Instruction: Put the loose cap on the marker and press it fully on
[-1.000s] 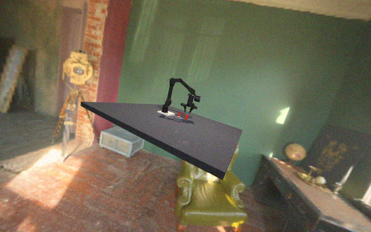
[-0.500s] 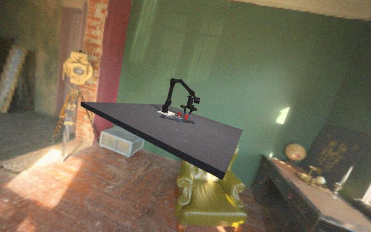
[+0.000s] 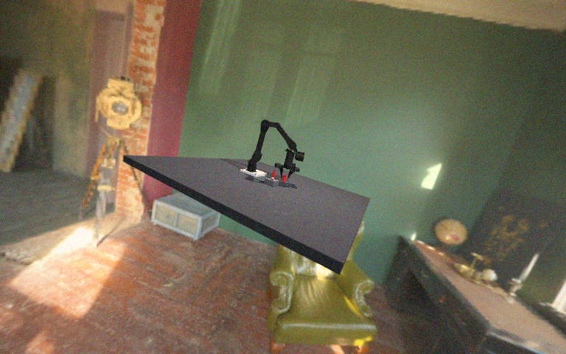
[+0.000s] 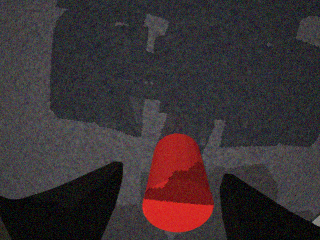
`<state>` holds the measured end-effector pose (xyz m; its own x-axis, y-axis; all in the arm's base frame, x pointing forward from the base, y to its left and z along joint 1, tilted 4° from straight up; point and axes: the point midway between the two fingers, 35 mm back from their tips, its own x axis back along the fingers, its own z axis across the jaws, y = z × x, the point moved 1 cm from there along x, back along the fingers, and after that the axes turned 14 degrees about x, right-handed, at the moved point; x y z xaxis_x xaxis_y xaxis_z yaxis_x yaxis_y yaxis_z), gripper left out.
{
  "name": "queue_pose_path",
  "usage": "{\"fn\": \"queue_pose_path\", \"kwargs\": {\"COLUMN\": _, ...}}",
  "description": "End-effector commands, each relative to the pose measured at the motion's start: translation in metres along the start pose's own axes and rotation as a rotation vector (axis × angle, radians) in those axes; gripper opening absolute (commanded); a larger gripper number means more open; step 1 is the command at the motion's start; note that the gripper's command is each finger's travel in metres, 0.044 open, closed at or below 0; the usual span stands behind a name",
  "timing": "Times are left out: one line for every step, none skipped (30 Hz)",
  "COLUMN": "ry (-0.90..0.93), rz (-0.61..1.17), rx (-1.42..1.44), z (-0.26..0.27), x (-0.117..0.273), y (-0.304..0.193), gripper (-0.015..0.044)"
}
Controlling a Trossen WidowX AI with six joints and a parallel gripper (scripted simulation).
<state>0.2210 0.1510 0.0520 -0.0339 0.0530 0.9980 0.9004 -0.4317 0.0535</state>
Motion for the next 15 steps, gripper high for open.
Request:
{"fn": "queue_pose_path", "kwargs": {"ry": -0.002, "rz": 0.007, "rx": 0.006, "z": -0.0017, "x": -0.0093, "y": -0.0018, "gripper": 0.0245}}
{"fn": "queue_pose_path", "kwargs": {"ry": -0.002, "rz": 0.007, "rx": 0.006, "z": -0.0018, "x": -0.0109, "y": -0.0019, "gripper": 0.0245}}
{"fn": "queue_pose_path", "kwargs": {"ry": -0.002, "rz": 0.007, "rx": 0.006, "z": -0.0019, "x": -0.0125, "y": -0.0019, "gripper": 0.0245}}
{"fn": "queue_pose_path", "kwargs": {"ry": -0.002, "rz": 0.007, "rx": 0.006, "z": -0.0020, "x": -0.0137, "y": -0.0020, "gripper": 0.0245}}
{"fn": "queue_pose_path", "kwargs": {"ry": -0.002, "rz": 0.007, "rx": 0.006, "z": -0.0021, "x": -0.0145, "y": -0.0021, "gripper": 0.0245}}
{"fn": "queue_pose_path", "kwargs": {"ry": -0.002, "rz": 0.007, "rx": 0.006, "z": -0.0021, "x": -0.0147, "y": -0.0021, "gripper": 0.0245}}
{"fn": "queue_pose_path", "kwargs": {"ry": -0.002, "rz": 0.007, "rx": 0.006, "z": -0.0021, "x": -0.0147, "y": -0.0021, "gripper": 0.0245}}
{"fn": "queue_pose_path", "kwargs": {"ry": -0.002, "rz": 0.007, "rx": 0.006, "z": -0.0020, "x": -0.0146, "y": -0.0020, "gripper": 0.0218}}
{"fn": "queue_pose_path", "kwargs": {"ry": -0.002, "rz": 0.007, "rx": 0.006, "z": -0.0020, "x": -0.0146, "y": -0.0020, "gripper": 0.0192}}
{"fn": "queue_pose_path", "kwargs": {"ry": -0.002, "rz": 0.007, "rx": 0.006, "z": -0.0020, "x": -0.0146, "y": -0.0020, "gripper": 0.0166}}
{"fn": "queue_pose_path", "kwargs": {"ry": -0.002, "rz": 0.007, "rx": 0.006, "z": -0.0020, "x": -0.0146, "y": -0.0020, "gripper": 0.0140}}
{"fn": "queue_pose_path", "kwargs": {"ry": -0.002, "rz": 0.007, "rx": 0.006, "z": -0.0020, "x": -0.0146, "y": -0.0020, "gripper": 0.0133}}
{"fn": "queue_pose_path", "kwargs": {"ry": -0.002, "rz": 0.007, "rx": 0.006, "z": -0.0020, "x": -0.0146, "y": -0.0020, "gripper": 0.0126}}
{"fn": "queue_pose_path", "kwargs": {"ry": -0.002, "rz": 0.007, "rx": 0.006, "z": -0.0020, "x": -0.0146, "y": -0.0020, "gripper": 0.0120}}
{"fn": "queue_pose_path", "kwargs": {"ry": -0.002, "rz": 0.007, "rx": 0.006, "z": -0.0020, "x": -0.0146, "y": -0.0020, "gripper": 0.0113}}
